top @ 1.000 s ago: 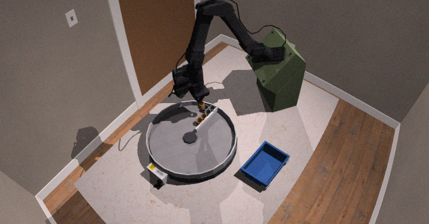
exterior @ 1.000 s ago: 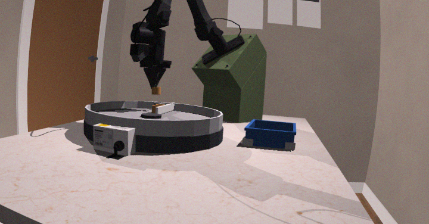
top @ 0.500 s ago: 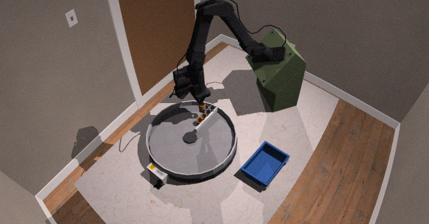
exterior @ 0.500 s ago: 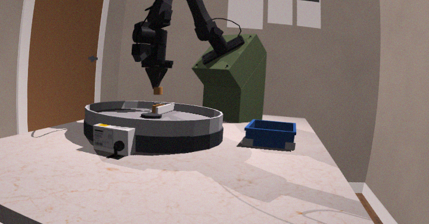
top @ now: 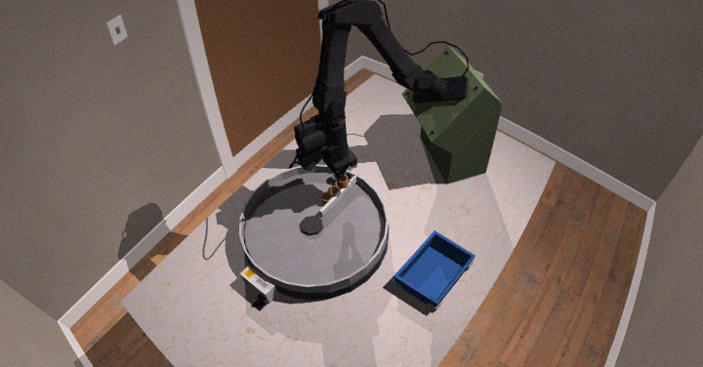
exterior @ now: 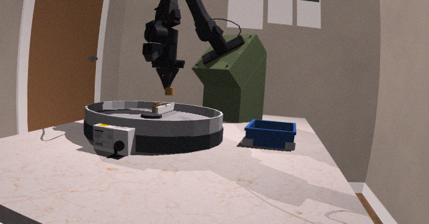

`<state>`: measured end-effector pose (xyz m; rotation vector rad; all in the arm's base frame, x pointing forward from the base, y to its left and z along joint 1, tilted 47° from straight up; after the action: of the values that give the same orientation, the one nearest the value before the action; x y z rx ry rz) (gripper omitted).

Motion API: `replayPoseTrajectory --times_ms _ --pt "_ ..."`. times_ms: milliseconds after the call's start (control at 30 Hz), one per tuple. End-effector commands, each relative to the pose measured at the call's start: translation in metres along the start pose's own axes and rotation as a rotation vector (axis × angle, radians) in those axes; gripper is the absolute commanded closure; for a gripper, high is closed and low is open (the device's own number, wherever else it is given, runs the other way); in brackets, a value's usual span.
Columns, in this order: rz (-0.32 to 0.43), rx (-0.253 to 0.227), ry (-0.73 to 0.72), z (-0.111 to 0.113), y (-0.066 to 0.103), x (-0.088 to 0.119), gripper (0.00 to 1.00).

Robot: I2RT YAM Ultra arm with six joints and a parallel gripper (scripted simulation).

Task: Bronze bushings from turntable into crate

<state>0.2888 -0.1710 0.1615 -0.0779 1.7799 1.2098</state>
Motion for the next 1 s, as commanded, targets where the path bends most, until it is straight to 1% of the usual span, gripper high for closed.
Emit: replayPoseTrajectory --times_ms 0,100,167,233,300,367,400,500,567,867,933,967 --pt "0.001 0.024 -0.017 0.014 -0.004 0.011 1.00" --pt "0.000 0.024 -0.016 0.031 -0.004 0.018 1.00" --pt "-0.019 0.019 -0.023 0.044 -0.002 0.015 1.00" --pt "-0.015 0.020 -0.021 0.057 -0.003 0.022 1.00" --pt "-0.028 0.014 -0.027 0.072 -0.001 0.022 1.00" --pt "-0.028 0.014 -0.027 0.072 -0.001 0.022 1.00" --pt "-0.037 0.010 -0.033 0.081 0.000 0.021 1.00" --pt "-0.036 0.008 -0.034 0.105 0.000 0.032 1.00" --pt "-0.017 0.019 -0.020 0.120 -0.001 0.044 1.00" --pt "-0.019 0.016 -0.019 0.201 -0.002 0.080 1.00" --pt "-0.019 0.016 -0.019 0.201 -0.002 0.080 1.00" --pt "-0.020 0.016 -0.019 0.209 -0.002 0.084 1.00"
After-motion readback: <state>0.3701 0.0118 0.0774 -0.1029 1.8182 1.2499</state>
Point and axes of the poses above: the point where the finger pads meet when closed, its own y axis back along the fingers, its own z axis across the jaws, x = y × z, the point moved 3 cm from there along y, back along the fingers, and after that the axes turned 9 degrees about -y, right-handed, at the moved point
